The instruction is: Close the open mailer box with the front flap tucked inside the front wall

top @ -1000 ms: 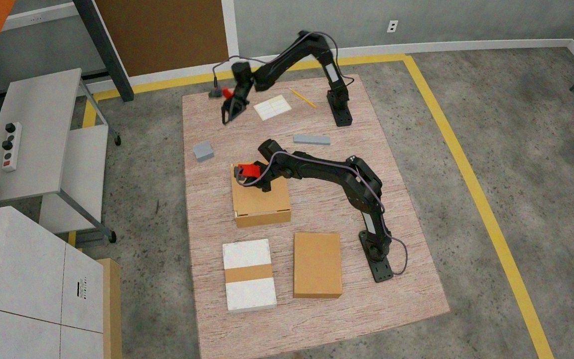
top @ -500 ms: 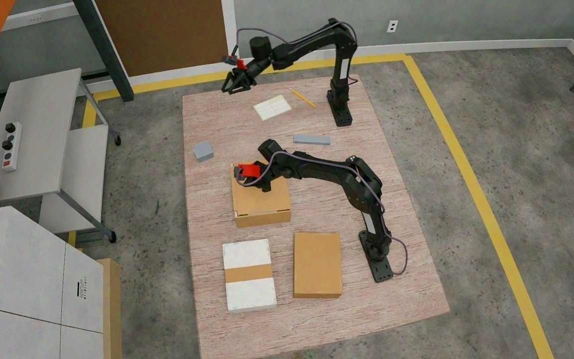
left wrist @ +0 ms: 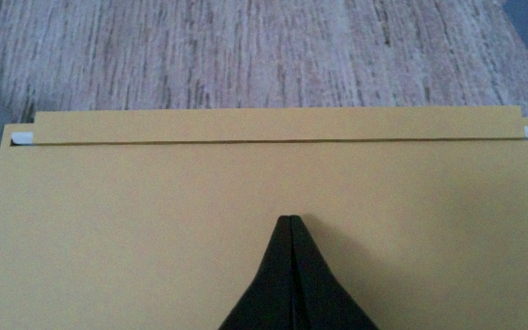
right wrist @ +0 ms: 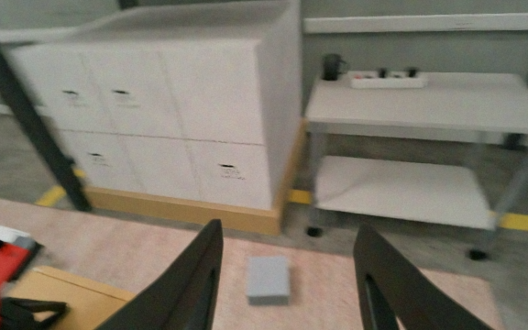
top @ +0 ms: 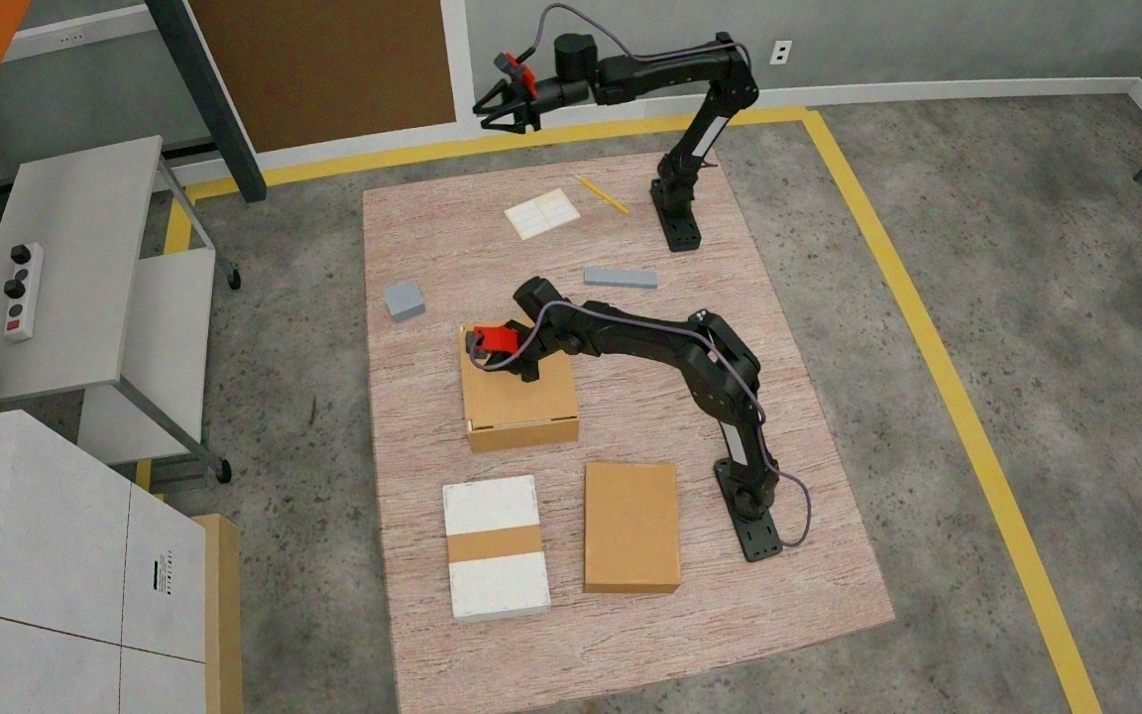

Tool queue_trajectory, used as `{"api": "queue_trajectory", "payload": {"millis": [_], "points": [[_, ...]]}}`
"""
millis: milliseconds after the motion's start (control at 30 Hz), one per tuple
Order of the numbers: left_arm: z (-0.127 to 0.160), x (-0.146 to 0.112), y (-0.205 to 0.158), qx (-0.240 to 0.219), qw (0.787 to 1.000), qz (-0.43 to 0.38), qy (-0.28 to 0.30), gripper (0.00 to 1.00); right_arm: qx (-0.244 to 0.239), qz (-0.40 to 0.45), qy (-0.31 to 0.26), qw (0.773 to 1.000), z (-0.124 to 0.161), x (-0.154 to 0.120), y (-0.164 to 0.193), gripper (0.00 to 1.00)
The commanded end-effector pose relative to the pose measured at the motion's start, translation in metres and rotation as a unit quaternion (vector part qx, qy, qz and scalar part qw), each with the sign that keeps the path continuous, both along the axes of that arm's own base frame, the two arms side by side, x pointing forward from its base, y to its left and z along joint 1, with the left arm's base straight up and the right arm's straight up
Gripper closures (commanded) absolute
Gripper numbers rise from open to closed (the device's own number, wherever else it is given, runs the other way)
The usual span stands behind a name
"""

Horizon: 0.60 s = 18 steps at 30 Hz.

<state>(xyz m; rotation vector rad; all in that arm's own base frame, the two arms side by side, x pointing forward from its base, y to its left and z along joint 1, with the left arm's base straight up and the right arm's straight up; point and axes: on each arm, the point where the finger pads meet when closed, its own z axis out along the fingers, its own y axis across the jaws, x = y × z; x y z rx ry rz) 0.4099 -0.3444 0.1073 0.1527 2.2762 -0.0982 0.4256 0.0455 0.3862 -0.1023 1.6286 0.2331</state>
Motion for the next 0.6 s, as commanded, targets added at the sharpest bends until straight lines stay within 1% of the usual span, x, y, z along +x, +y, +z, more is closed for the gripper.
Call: {"api": "queue_trajectory", "payload": {"millis": [0,33,67,100,167,200,267,300,333,367,433,567], "points": [[-0.003,0.001,0.008,0.007,1.000,0.007,0.003,0.99,-0.057,-0.077,-0.027,0.995,0.025,-0.030,-0.026,0.51],[-0.003,0.001,0.008,0.007,1.000,0.007,0.003,0.99,-0.082,-0.114,-0.022,0.990,0.023,-0.040,-0.044,0.51],[-0.003,0.001,0.008,0.007,1.000,0.007,0.003,0.99,-0.105,-0.125,-0.001,0.987,0.009,-0.043,-0.047,0.51],[-0.003,0.001,0.008,0.007,1.000,0.007,0.003,0.99,-0.114,-0.127,0.016,0.985,-0.003,-0.043,-0.047,0.51],[-0.003,0.001,0.008,0.007,1.000,0.007,0.003,0.99,-0.105,-0.119,0.009,0.987,0.001,-0.045,-0.043,0.51],[-0.003,0.001,0.008,0.007,1.000,0.007,0.003,0.99,-0.087,-0.107,-0.003,0.990,0.008,-0.040,-0.038,0.51],[-0.003,0.001,0.008,0.007,1.000,0.007,0.003,0.99,-0.087,-0.107,-0.003,0.990,0.008,-0.040,-0.038,0.51],[-0.003,0.001,0.008,0.007,1.000,0.007,0.003,0.99,-0.069,-0.100,-0.027,0.992,0.028,-0.041,-0.036,0.51],[-0.003,0.001,0.008,0.007,1.000,0.007,0.003,0.99,-0.059,-0.105,-0.063,0.991,0.052,-0.053,-0.039,0.51],[-0.003,0.001,0.008,0.007,1.000,0.007,0.003,0.99,-0.053,-0.108,-0.068,0.990,0.056,-0.053,-0.040,0.51],[-0.003,0.001,0.008,0.007,1.000,0.007,0.003,0.99,-0.054,-0.108,-0.067,0.990,0.055,-0.052,-0.040,0.51],[-0.003,0.001,0.008,0.007,1.000,0.007,0.003,0.99,-0.050,-0.109,-0.054,0.991,0.044,-0.039,-0.042,0.51]]}}
